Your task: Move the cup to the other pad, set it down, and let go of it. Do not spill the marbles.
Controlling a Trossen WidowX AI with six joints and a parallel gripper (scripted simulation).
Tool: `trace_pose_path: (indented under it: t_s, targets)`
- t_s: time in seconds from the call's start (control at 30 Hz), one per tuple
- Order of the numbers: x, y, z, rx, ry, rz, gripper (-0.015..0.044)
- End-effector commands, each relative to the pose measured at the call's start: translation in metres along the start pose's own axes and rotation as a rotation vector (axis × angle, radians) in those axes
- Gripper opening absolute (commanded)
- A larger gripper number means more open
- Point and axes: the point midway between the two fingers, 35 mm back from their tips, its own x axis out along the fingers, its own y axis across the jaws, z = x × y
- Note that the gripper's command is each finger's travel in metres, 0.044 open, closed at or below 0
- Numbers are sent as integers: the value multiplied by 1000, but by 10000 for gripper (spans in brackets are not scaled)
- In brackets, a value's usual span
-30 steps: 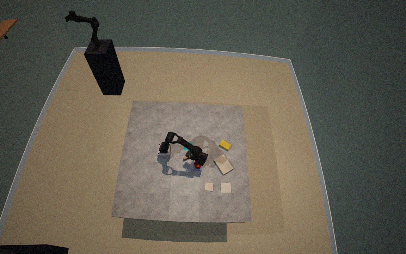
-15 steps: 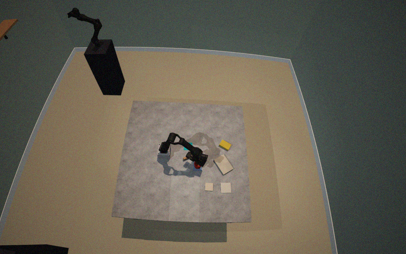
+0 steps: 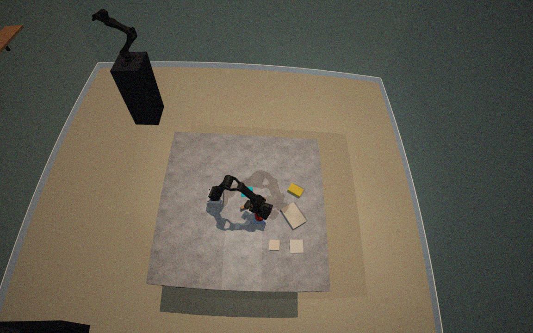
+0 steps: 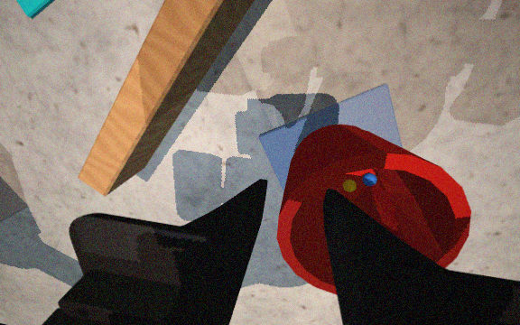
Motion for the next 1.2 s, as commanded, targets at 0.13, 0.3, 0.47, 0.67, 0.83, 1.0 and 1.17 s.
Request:
trace_pose_path:
  t_s: [0.13,0.3,0.47,0.67,0.83,1.0,1.17]
  targets:
    - [15,3,-2,-4,7,10,148]
    - [16,3,-2,-4,7,10,148]
    - [14,2,-1,0,2,6,69]
    - [14,2,-1,0,2,6,9]
    - [13,2,-1,0,2,6,0]
    - [-1,1,0,-1,3,7,0]
    - [-22,0,0,-2,4,8,0]
